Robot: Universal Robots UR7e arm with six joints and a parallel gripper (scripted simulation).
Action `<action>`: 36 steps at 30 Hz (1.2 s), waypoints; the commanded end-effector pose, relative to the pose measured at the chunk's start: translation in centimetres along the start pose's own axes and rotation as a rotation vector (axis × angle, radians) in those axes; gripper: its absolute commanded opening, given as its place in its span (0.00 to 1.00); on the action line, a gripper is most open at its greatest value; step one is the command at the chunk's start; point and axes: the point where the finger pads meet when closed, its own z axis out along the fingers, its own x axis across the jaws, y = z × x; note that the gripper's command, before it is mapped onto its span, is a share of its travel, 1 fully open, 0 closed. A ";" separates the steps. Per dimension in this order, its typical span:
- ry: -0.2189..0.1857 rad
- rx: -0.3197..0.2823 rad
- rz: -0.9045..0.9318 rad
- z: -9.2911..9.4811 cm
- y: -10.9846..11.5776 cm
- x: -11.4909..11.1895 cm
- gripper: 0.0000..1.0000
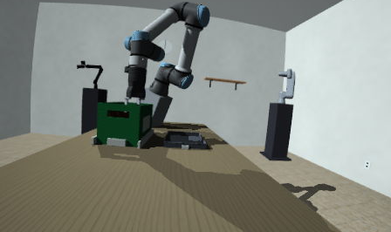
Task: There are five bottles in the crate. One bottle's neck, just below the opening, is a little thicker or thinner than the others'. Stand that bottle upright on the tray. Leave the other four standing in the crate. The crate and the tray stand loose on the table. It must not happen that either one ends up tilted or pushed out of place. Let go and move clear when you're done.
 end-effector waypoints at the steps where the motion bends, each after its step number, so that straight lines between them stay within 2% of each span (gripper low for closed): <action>1: -0.001 -0.001 0.000 -0.1 0.0 0.0 1.00; 15: -0.001 -0.001 0.000 -1.4 0.0 0.0 1.00; 30: -0.001 -0.001 0.000 -6.2 0.0 0.0 1.00; 36: -0.001 -0.001 0.000 -7.2 0.0 0.0 1.00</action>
